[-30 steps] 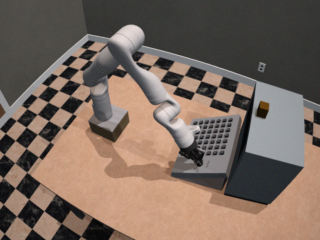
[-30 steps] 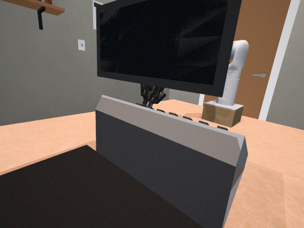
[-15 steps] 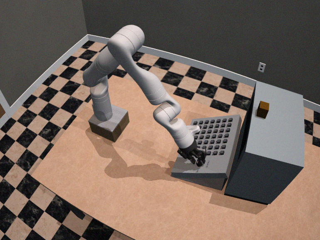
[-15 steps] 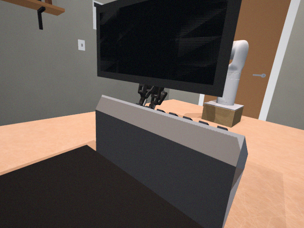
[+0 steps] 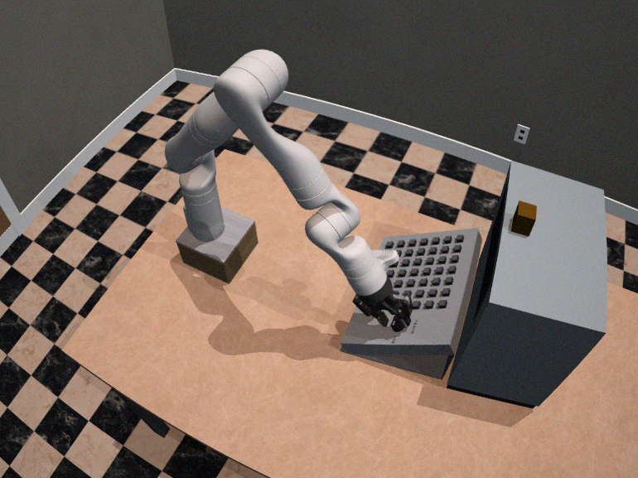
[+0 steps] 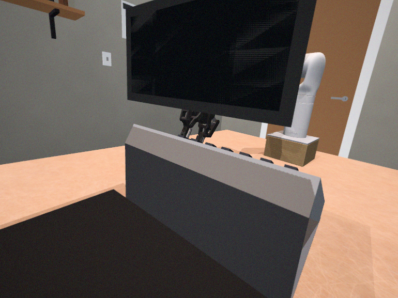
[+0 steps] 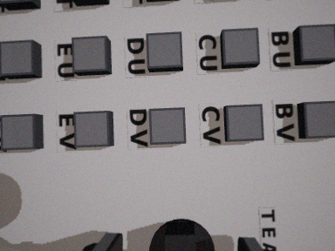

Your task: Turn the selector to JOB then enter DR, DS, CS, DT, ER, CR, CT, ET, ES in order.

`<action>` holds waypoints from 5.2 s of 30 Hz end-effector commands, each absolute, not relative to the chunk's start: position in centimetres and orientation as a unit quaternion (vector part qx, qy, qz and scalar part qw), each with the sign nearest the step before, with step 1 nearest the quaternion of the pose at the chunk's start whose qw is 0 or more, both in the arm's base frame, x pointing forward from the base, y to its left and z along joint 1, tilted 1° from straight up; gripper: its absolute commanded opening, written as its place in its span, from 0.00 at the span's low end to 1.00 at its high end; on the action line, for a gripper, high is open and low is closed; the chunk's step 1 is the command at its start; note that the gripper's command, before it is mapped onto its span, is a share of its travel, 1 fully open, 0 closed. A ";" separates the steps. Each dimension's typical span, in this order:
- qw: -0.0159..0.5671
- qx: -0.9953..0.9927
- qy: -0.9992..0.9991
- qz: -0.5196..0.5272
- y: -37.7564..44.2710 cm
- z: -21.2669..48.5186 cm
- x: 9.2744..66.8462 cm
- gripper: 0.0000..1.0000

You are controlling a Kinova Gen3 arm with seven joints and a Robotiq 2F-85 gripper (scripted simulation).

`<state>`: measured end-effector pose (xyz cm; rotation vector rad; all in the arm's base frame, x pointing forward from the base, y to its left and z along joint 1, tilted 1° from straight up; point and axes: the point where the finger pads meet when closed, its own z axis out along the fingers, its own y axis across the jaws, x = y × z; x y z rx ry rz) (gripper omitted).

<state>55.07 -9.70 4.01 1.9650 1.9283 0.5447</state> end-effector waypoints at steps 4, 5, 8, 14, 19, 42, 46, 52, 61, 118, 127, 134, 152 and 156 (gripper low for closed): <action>0.168 0.690 0.677 0.192 -9.7 4.1 55.1 0.60; 0.168 0.690 0.677 0.192 -9.7 4.1 55.1 0.60; 0.168 0.690 0.677 0.192 -9.7 4.1 55.1 0.60; 0.168 0.690 0.677 0.192 -9.7 4.1 55.1 0.60; 0.168 0.690 0.677 0.192 -9.7 4.3 55.0 0.60; 0.168 0.690 0.677 0.192 -9.9 8.2 52.8 0.60; 0.168 0.690 0.677 0.192 -9.9 8.5 52.6 0.60; 0.168 0.690 0.677 0.192 -9.9 8.6 52.6 0.60; 0.168 0.690 0.677 0.192 -9.9 8.6 52.6 0.10; 0.173 0.670 0.697 0.187 6.0 8.6 55.4 0.10; 0.173 0.670 0.698 0.187 6.3 8.5 55.5 0.10; 0.173 0.670 0.698 0.187 6.3 7.9 55.8 0.10; 0.173 0.670 0.698 0.187 6.3 6.7 56.5 0.10; 0.173 0.670 0.698 0.187 6.3 6.7 56.5 0.10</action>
